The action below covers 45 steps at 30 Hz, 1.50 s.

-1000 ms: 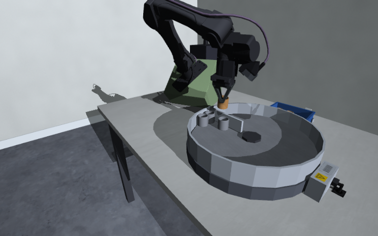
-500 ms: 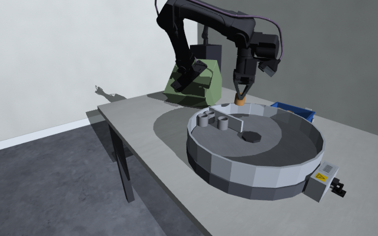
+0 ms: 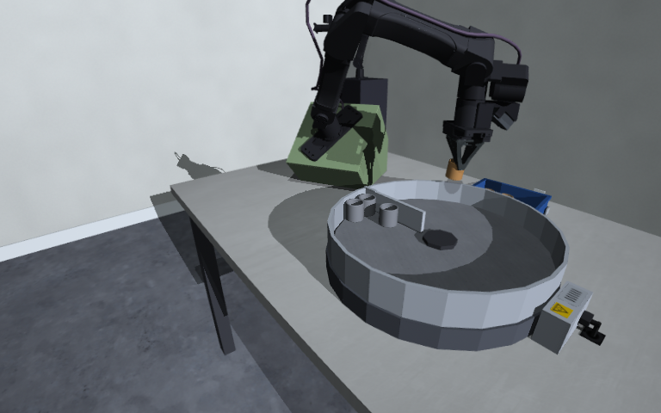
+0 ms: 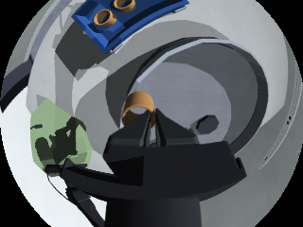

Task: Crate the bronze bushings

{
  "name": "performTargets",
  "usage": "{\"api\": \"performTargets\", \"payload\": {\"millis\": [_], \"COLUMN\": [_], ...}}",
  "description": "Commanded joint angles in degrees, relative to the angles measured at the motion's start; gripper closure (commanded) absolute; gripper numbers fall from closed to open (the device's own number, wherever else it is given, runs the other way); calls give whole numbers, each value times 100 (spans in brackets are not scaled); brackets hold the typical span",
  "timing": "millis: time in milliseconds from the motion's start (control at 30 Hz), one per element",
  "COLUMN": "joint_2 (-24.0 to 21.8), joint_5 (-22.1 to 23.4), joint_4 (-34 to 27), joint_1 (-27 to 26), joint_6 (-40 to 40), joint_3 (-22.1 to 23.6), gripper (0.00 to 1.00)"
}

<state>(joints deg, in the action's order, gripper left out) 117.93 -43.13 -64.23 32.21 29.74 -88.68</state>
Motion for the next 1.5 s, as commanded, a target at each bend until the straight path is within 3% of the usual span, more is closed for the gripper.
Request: {"api": "performTargets", "payload": {"millis": [0,233,300,467,800,1267,1467], "joint_2": [422,1451,1451,2082,2896,3414,3288], "joint_5": [68,99,99,125,152,172,180], "joint_4": [-190,-512,-512,-813,-1326,-1711,-1769], "joint_1": [442,745,745,896,1029,1103,1108], "joint_6": [386,921,921,1221,1564,1729,1701], "joint_3": [-593,-1708,-1708,-2482,-3671,-4455,-4553], "gripper": [100,100,100,100,100,100,100]}}
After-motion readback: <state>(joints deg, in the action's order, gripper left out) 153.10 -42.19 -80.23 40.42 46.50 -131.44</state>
